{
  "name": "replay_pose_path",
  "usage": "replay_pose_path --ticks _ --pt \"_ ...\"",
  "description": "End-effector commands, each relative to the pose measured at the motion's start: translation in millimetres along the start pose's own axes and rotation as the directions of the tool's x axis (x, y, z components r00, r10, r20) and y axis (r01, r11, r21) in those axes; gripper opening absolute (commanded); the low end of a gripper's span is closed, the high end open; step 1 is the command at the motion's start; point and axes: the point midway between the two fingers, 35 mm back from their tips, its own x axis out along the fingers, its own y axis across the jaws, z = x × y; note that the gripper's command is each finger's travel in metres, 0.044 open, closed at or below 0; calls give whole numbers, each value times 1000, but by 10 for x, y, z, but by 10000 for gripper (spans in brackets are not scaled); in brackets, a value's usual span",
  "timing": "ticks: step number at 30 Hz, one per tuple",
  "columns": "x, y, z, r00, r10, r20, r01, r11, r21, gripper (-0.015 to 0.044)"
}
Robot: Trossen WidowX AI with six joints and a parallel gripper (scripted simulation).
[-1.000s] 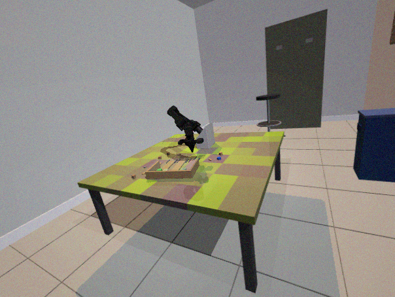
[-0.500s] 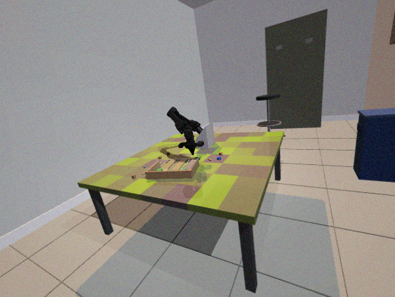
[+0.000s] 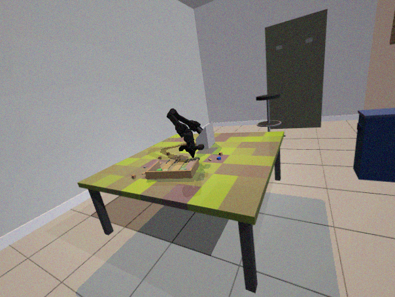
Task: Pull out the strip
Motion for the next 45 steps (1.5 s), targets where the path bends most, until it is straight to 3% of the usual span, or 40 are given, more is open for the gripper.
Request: replay_pose_path --ticks 1,45 --pt "84 -9 -7 1000 -4 -2 4 1000 -6 0" --pt "239 -18 -15 1000 -6 -2 6 1000 -6 0"
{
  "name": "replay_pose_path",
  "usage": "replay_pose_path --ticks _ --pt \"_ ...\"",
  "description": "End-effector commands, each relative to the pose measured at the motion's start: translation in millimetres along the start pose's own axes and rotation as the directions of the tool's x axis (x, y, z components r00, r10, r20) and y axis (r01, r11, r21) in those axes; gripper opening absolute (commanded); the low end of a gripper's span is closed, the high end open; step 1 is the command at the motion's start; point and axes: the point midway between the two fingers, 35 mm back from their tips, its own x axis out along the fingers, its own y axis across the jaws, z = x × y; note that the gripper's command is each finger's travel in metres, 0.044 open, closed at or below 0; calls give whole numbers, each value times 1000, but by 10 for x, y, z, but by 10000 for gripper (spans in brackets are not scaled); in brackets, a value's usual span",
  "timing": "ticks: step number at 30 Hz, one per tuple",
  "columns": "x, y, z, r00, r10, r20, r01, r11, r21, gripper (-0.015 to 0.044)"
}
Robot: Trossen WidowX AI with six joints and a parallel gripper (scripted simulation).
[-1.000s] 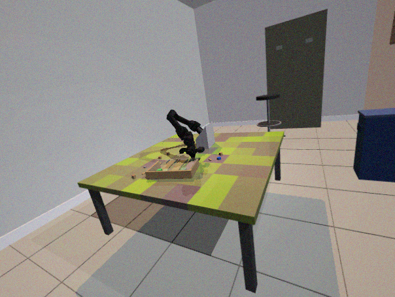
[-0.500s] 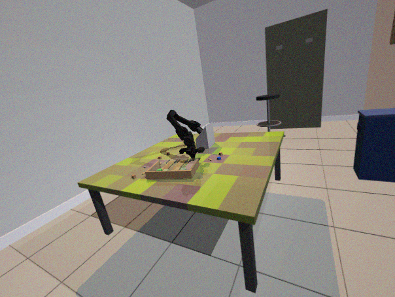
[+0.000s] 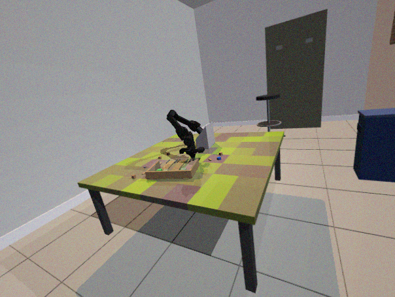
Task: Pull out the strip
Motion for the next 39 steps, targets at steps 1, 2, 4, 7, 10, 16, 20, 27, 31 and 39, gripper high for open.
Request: replay_pose_path --ticks 1,2,4,7,10,16,20,27,31,39 --pt "15 -7 5 1000 -2 1 2 1000 -2 0" --pt "16 -7 5 1000 -2 1 2 1000 -2 0" --pt "18 -7 5 1000 -2 1 2 1000 -2 0" --pt "21 -7 5 1000 -2 1 2 1000 -2 0" --pt "24 -6 6 1000 -2 1 2 1000 -2 0" --pt "28 -5 -13 1000 -2 1 2 1000 -3 0" --pt "29 -3 -77 1000 -2 1 2 1000 -3 0" --pt "32 -2 -187 1000 -2 1 2 1000 -3 0" --pt "35 -3 -250 1000 -2 0 2 1000 -4 0" --pt "40 -5 -371 1000 -2 0 2 1000 -4 0"
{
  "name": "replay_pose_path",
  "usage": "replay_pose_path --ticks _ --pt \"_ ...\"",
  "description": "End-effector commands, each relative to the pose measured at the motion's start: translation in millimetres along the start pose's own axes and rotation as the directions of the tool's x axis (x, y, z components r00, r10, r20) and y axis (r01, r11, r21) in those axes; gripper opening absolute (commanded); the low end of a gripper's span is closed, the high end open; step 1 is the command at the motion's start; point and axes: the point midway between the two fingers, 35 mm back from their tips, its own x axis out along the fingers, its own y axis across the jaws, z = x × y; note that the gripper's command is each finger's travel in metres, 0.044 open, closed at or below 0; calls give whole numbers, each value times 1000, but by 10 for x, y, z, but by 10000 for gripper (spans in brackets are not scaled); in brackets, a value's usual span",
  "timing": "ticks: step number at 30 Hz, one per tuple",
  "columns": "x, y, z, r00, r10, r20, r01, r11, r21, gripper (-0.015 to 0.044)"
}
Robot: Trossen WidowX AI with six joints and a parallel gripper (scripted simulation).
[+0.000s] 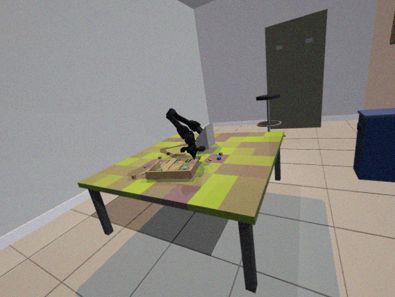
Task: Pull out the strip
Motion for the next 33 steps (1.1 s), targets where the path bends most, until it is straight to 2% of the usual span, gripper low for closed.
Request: replay_pose_path --ticks 1,33 --pt "33 6 -118 1000 -2 -14 2 1000 -3 0" --pt "42 -7 -604 1000 -2 -16 2 1000 -6 0"
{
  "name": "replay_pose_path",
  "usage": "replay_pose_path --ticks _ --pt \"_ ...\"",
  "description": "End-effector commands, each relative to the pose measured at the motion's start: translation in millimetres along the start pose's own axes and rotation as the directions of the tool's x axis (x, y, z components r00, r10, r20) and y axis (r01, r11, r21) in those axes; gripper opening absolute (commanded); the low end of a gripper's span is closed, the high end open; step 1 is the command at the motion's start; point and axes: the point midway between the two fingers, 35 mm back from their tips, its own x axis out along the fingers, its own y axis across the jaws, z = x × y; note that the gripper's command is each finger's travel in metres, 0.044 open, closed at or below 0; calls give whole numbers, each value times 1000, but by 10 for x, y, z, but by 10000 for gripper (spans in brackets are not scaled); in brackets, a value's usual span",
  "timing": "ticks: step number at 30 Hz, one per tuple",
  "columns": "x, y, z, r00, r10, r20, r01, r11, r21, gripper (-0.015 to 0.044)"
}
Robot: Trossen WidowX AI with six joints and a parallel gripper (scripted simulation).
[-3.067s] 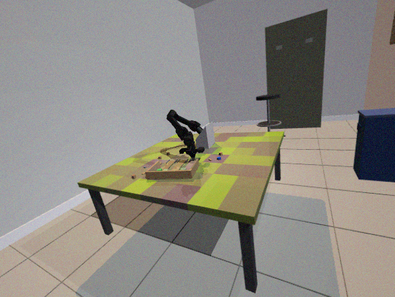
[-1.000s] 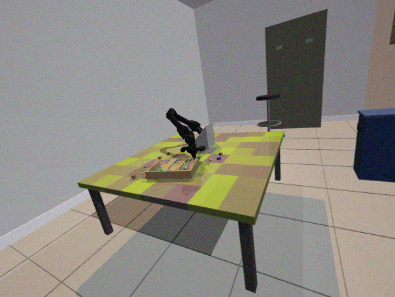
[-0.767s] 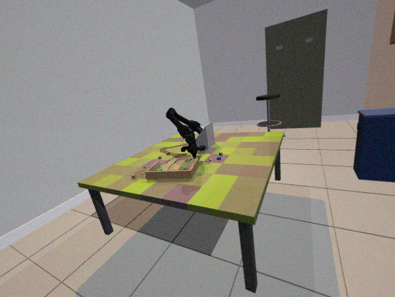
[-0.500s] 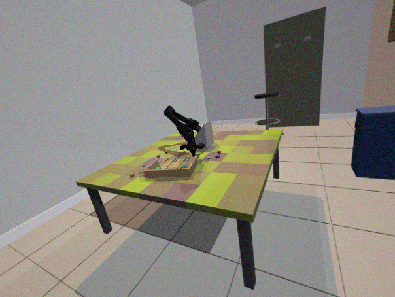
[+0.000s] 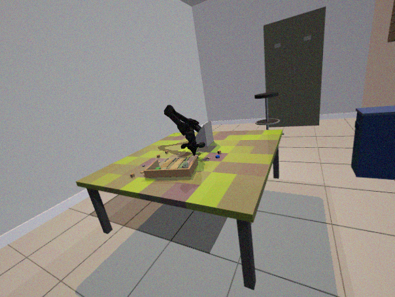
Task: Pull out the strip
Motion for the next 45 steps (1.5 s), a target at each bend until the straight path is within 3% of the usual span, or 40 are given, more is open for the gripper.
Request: replay_pose_path --ticks 1,45 --pt "41 6 -144 1000 0 -21 -1 1000 -6 0" --pt "31 -15 -789 1000 0 -24 -1 1000 -9 0"
